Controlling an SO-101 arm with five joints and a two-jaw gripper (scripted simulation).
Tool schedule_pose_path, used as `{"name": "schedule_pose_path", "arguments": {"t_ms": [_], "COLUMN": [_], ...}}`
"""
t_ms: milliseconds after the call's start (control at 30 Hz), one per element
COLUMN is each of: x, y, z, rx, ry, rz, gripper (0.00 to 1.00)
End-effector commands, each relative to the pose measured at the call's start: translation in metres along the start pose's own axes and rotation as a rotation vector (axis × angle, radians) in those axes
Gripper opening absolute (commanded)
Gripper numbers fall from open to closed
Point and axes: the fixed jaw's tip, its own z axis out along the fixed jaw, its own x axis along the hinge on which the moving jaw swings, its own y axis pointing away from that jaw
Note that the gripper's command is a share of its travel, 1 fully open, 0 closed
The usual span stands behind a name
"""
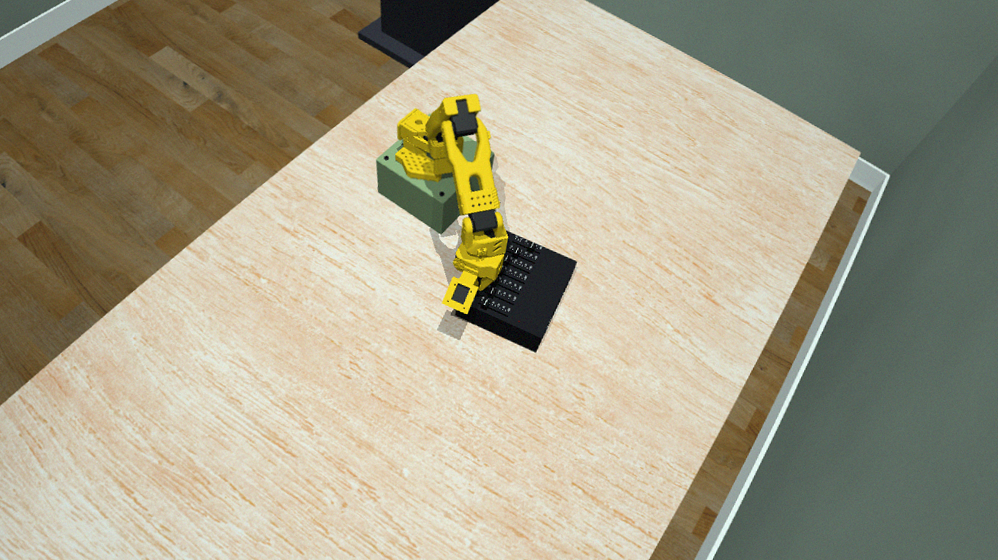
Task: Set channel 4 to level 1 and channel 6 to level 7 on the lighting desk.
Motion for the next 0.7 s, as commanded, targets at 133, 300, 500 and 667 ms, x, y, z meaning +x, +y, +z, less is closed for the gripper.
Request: {"name": "schedule_pose_path", "arguments": {"t_ms": [133, 300, 500, 667], "x": [0.0041, 0.0046, 0.0053, 0.0053], "y": [-0.0055, -0.006, -0.0066, -0.0066], "z": [0.0076, 0.0075, 0.0073, 0.0073], "rx": [0.022, 0.022, 0.022, 0.022], "ry": [0.026, 0.026, 0.026, 0.026], "rz": [0.0, 0.0, 0.0, 0.0], "gripper": [0.0, 0.0, 0.0, 0.0]}}
